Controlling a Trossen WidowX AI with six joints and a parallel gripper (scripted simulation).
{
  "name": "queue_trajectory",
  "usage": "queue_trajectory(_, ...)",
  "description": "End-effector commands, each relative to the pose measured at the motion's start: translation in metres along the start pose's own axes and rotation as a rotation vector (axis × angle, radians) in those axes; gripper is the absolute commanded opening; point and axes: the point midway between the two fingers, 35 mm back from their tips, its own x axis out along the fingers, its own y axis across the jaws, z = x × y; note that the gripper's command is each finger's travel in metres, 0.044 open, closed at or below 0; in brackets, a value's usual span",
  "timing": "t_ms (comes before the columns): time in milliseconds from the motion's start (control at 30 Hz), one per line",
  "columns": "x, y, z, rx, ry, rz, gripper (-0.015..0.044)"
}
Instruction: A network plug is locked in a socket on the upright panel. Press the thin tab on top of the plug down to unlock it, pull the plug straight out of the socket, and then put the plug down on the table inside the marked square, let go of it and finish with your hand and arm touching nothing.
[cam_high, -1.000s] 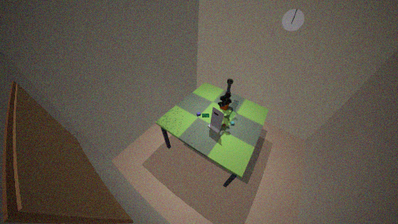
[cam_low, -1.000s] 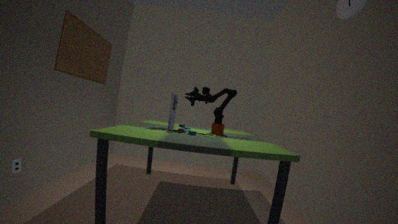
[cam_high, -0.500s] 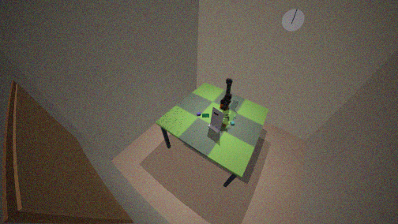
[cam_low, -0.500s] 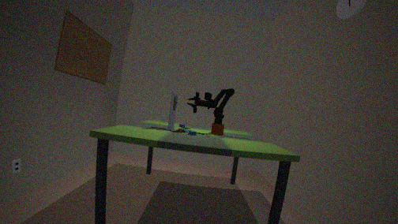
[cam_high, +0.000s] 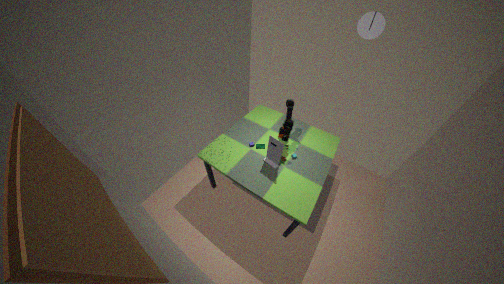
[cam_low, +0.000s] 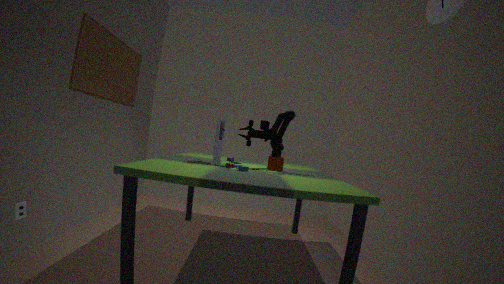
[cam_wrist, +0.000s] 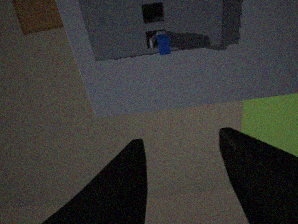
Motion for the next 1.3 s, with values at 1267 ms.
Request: queue_trajectory(1267,0.086,0.003,0.022,0.008,0.0,0.009,0.0156)
